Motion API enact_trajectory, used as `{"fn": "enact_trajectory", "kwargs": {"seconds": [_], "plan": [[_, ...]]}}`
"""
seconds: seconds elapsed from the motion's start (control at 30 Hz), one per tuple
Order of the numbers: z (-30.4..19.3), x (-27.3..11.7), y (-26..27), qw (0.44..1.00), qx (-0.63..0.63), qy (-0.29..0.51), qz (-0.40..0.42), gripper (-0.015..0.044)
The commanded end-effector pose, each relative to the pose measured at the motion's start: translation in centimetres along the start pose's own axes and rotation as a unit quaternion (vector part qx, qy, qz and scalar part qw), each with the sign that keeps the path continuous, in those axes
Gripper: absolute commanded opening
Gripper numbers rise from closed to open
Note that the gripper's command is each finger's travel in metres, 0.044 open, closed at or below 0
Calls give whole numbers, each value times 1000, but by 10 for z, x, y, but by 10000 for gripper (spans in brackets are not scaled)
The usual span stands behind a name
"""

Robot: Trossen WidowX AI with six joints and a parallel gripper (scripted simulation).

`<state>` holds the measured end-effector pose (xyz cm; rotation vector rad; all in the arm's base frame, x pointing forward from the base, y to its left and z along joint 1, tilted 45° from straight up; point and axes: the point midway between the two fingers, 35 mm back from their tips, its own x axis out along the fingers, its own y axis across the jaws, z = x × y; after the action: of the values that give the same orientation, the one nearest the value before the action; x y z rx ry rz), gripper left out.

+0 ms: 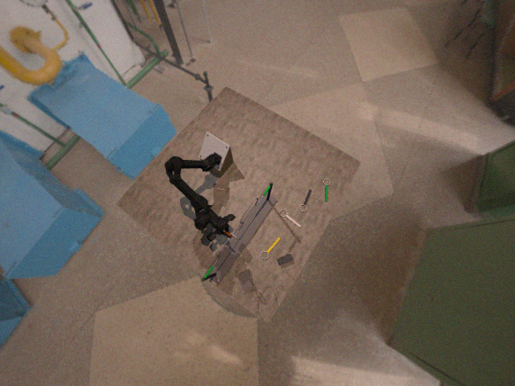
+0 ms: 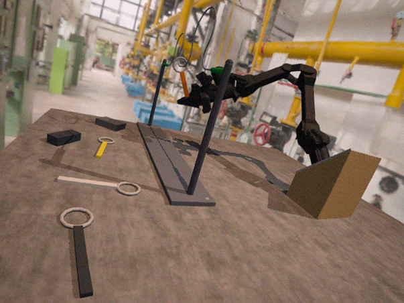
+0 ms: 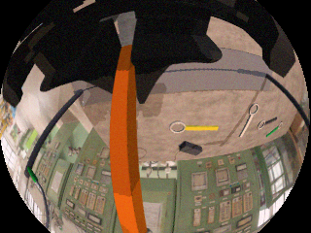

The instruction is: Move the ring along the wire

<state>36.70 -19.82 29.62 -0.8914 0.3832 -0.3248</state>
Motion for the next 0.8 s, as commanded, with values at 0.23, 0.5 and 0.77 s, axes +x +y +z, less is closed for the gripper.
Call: {"fn": "enact_trajectory", "kwargs": {"seconds": [0.23, 0.5, 0.77], "plan": [[-3, -2, 22, 999, 29, 8, 20, -150], [-2, -4, 32, 999, 39, 10, 26, -150], [-2, -6, 43, 998, 53, 11, 34, -150]]}}
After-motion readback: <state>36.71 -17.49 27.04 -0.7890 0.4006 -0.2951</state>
